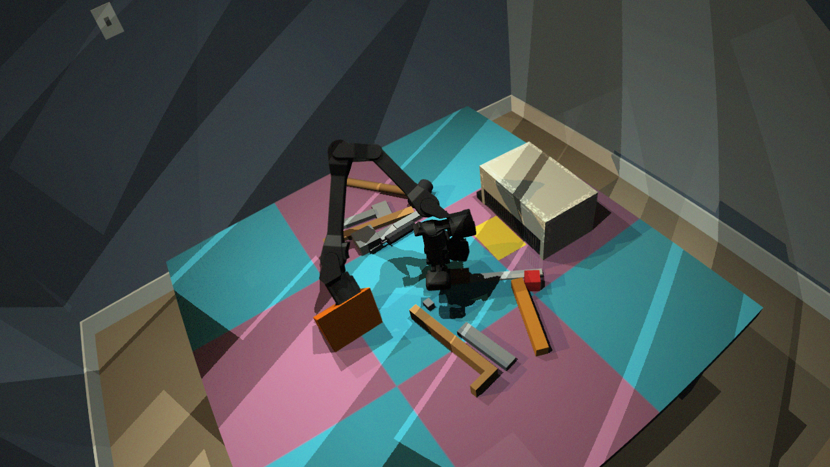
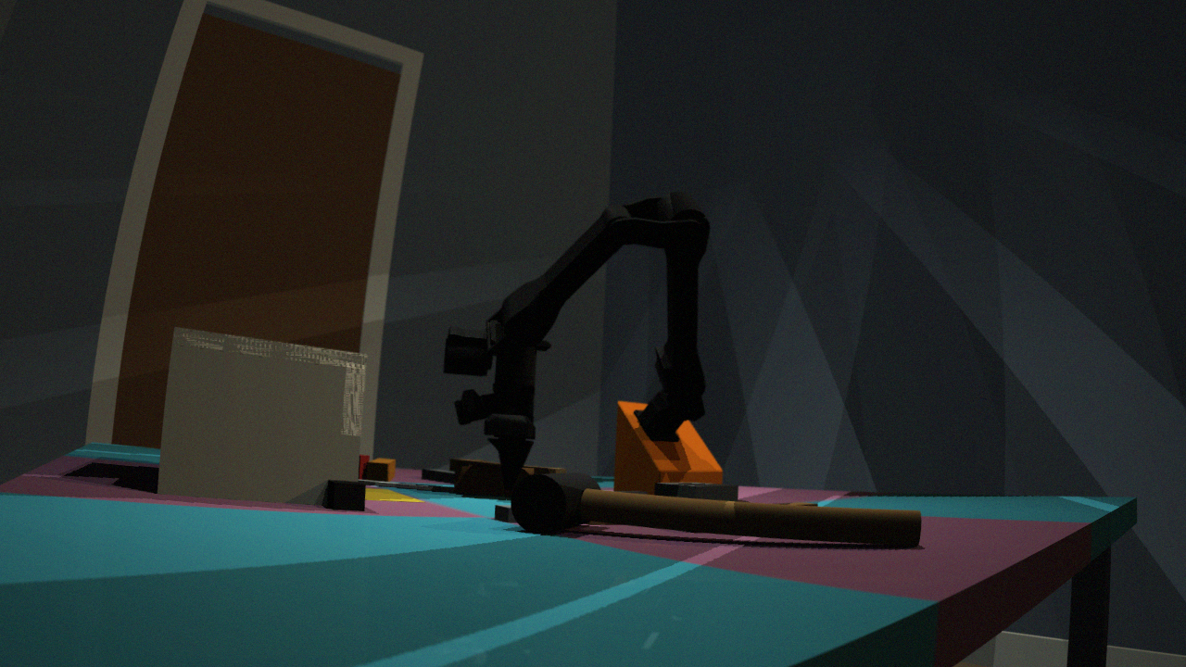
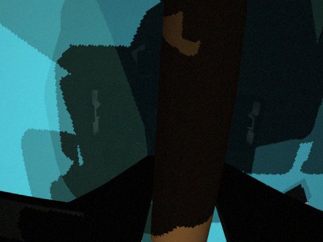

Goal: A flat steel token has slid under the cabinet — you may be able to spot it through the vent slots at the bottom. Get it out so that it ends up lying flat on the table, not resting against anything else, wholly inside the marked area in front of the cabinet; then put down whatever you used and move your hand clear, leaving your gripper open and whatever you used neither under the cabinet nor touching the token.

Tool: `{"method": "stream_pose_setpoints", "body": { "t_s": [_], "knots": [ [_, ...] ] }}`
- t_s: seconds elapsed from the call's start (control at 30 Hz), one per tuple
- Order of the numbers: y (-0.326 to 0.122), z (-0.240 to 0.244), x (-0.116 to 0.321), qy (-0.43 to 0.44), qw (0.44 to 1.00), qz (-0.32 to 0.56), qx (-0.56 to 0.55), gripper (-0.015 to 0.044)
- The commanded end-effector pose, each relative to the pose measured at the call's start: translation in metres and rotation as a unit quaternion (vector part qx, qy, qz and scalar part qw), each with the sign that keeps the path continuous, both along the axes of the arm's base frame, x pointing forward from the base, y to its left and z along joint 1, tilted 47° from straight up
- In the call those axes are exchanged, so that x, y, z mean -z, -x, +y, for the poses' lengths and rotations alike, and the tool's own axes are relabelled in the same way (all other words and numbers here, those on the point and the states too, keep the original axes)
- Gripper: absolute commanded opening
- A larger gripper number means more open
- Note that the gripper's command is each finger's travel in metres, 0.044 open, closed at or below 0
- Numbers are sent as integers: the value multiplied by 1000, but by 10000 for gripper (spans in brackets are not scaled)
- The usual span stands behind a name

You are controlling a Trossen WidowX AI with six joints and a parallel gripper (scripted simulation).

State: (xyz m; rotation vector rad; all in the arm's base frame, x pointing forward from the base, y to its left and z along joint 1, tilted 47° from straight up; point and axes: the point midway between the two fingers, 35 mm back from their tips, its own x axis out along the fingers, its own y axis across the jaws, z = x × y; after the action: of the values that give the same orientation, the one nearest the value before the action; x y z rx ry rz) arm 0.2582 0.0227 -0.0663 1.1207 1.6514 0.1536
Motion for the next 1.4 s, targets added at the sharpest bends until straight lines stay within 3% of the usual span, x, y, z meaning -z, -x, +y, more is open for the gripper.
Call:
{"method": "stream_pose_setpoints", "body": {
  "t_s": [0.0, 1.37],
  "knots": [
    [1, -5, 4, 2, 1000, 1, 2, 0],
    [13, -36, 36, 3, 1000, 1, 2, 0]
  ]
}}
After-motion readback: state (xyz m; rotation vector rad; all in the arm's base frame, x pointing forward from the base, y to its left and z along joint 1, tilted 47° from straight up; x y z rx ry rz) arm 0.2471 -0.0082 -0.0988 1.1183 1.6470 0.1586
